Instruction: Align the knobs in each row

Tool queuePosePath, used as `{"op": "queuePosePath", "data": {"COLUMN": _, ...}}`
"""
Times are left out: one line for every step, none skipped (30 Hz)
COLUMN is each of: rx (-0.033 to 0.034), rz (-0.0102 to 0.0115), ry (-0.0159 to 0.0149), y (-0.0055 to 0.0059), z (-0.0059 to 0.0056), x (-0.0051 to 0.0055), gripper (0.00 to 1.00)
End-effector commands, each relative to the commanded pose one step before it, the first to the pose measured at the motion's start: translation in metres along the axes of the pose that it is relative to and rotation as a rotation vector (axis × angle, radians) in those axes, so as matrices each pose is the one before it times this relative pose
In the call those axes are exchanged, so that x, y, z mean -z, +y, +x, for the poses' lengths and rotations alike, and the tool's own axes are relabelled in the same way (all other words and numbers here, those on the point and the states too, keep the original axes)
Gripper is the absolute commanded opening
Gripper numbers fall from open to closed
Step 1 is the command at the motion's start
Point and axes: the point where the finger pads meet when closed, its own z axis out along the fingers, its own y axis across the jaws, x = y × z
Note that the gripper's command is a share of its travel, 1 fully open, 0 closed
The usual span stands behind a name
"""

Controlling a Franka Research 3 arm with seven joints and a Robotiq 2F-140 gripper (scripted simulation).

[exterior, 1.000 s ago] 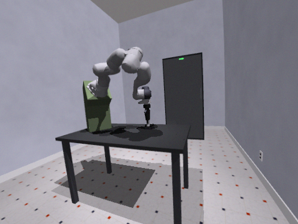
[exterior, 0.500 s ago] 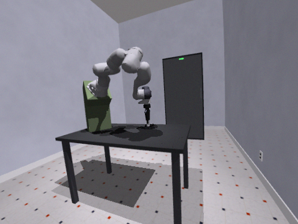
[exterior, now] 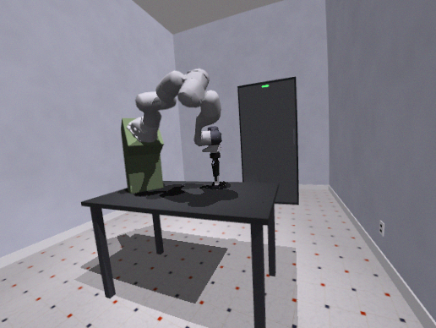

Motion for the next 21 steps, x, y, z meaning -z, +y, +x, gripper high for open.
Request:
{"op": "queuePosePath", "data": {"rx": 0.00318, "rz": 0.00141, "ry": 0.00227, "y": -0.00104, "z": -0.00034, "x": -0.00078, "gripper": 0.12}}
{"op": "queuePosePath", "data": {"rx": 0.0, "rz": 0.0, "ry": 0.0, "y": 0.0, "z": 0.0, "x": 0.0, "gripper": 0.12}}
{"op": "queuePosePath", "data": {"rx": 0.0, "rz": 0.0, "ry": 0.0, "y": 0.0, "z": 0.0, "x": 0.0, "gripper": 0.12}}
{"op": "queuePosePath", "data": {"rx": 0.0, "rz": 0.0, "ry": 0.0, "y": 0.0, "z": 0.0, "x": 0.0, "gripper": 0.12}}
{"op": "queuePosePath", "data": {"rx": 0.0, "rz": 0.0, "ry": 0.0, "y": 0.0, "z": 0.0, "x": 0.0, "gripper": 0.12}}
{"op": "queuePosePath", "data": {"rx": 0.0, "rz": 0.0, "ry": 0.0, "y": 0.0, "z": 0.0, "x": 0.00003, "gripper": 0.12}}
{"op": "queuePosePath", "data": {"rx": 0.0, "rz": 0.0, "ry": 0.0, "y": 0.0, "z": 0.0, "x": 0.00017, "gripper": 0.12}}
{"op": "queuePosePath", "data": {"rx": 0.0, "rz": 0.0, "ry": 0.0, "y": 0.0, "z": 0.0, "x": 0.00042, "gripper": 0.12}}
{"op": "queuePosePath", "data": {"rx": 0.0, "rz": 0.0, "ry": 0.0, "y": 0.0, "z": 0.0, "x": 0.00074, "gripper": 0.12}}
{"op": "queuePosePath", "data": {"rx": 0.0, "rz": 0.0, "ry": 0.0, "y": 0.0, "z": 0.0, "x": 0.00111, "gripper": 0.12}}
{"op": "queuePosePath", "data": {"rx": 0.0, "rz": 0.0, "ry": 0.0, "y": 0.0, "z": 0.0, "x": 0.00149, "gripper": 0.12}}
{"op": "queuePosePath", "data": {"rx": 0.0, "rz": 0.0, "ry": 0.0, "y": 0.0, "z": 0.0, "x": 0.00186, "gripper": 0.12}}
{"op": "queuePosePath", "data": {"rx": 0.0, "rz": 0.0, "ry": 0.0, "y": 0.0, "z": 0.0, "x": 0.0022, "gripper": 0.12}}
{"op": "queuePosePath", "data": {"rx": 0.0, "rz": 0.0, "ry": 0.0, "y": 0.0, "z": 0.0, "x": 0.00249, "gripper": 0.12}}
{"op": "queuePosePath", "data": {"rx": 0.0, "rz": 0.0, "ry": 0.0, "y": 0.0, "z": 0.0, "x": 0.00272, "gripper": 0.12}}
{"op": "queuePosePath", "data": {"rx": 0.0, "rz": 0.0, "ry": 0.0, "y": 0.0, "z": 0.0, "x": 0.0, "gripper": 0.12}}
{"op": "queuePosePath", "data": {"rx": 0.0, "rz": 0.0, "ry": 0.0, "y": 0.0, "z": 0.0, "x": 0.0, "gripper": 0.12}}
{"op": "queuePosePath", "data": {"rx": 0.0, "rz": 0.0, "ry": 0.0, "y": 0.0, "z": 0.0, "x": 0.00288, "gripper": 0.12}}
{"op": "queuePosePath", "data": {"rx": 0.00001, "rz": 0.0, "ry": 0.0, "y": 0.0, "z": 0.00001, "x": 0.00295, "gripper": 0.12}}
{"op": "queuePosePath", "data": {"rx": -0.00001, "rz": 0.0, "ry": 0.0, "y": 0.0, "z": -0.00001, "x": 0.00296, "gripper": 0.12}}
{"op": "queuePosePath", "data": {"rx": 0.0, "rz": 0.0, "ry": 0.0, "y": 0.0, "z": 0.0, "x": 0.00287, "gripper": 0.12}}
